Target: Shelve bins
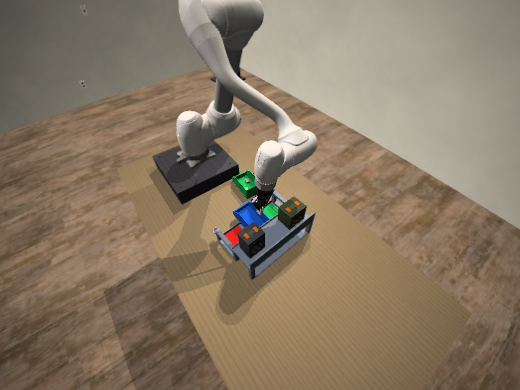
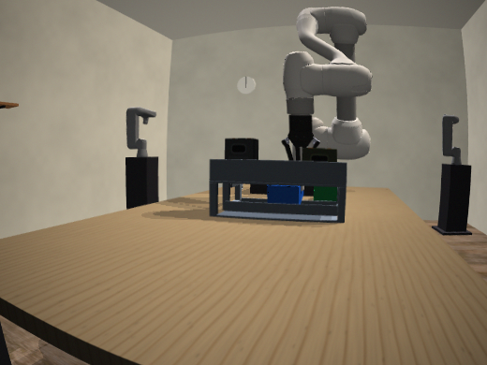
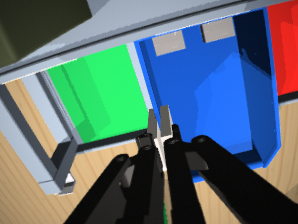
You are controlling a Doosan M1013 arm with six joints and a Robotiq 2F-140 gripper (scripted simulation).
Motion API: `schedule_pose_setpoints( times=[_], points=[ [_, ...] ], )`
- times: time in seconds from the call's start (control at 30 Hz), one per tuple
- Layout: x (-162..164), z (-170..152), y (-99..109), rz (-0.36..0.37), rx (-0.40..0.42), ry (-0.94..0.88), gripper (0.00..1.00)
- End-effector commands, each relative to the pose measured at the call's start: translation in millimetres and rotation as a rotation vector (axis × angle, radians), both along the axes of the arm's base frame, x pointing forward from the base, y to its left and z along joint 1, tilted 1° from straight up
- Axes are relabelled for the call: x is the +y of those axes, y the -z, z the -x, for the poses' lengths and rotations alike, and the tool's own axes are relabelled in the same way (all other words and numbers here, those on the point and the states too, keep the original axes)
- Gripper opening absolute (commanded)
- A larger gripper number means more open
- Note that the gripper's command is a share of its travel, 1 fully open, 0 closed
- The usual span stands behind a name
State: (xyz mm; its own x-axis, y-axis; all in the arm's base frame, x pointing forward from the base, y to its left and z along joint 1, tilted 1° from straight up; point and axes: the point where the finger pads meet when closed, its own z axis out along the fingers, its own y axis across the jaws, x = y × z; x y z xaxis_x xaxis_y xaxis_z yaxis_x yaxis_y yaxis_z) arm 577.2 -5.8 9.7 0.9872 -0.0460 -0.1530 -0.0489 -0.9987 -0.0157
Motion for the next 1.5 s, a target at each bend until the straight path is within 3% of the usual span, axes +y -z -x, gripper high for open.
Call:
schedule_pose_setpoints(
  times=[0.0, 0.97, 1.0, 1.47],
  points=[
    [0.1, 0.2, 0.2, 0.000, -0.005, 0.000, 0.10],
    [0.1, 1.0, 1.2, 0.001, -0.021, 0.000, 0.10],
    [0.1, 1.0, 1.2, 0.001, -0.021, 0.000, 0.15],
    [0.1, 1.0, 1.2, 0.001, -0.021, 0.000, 0.15]
  ],
)
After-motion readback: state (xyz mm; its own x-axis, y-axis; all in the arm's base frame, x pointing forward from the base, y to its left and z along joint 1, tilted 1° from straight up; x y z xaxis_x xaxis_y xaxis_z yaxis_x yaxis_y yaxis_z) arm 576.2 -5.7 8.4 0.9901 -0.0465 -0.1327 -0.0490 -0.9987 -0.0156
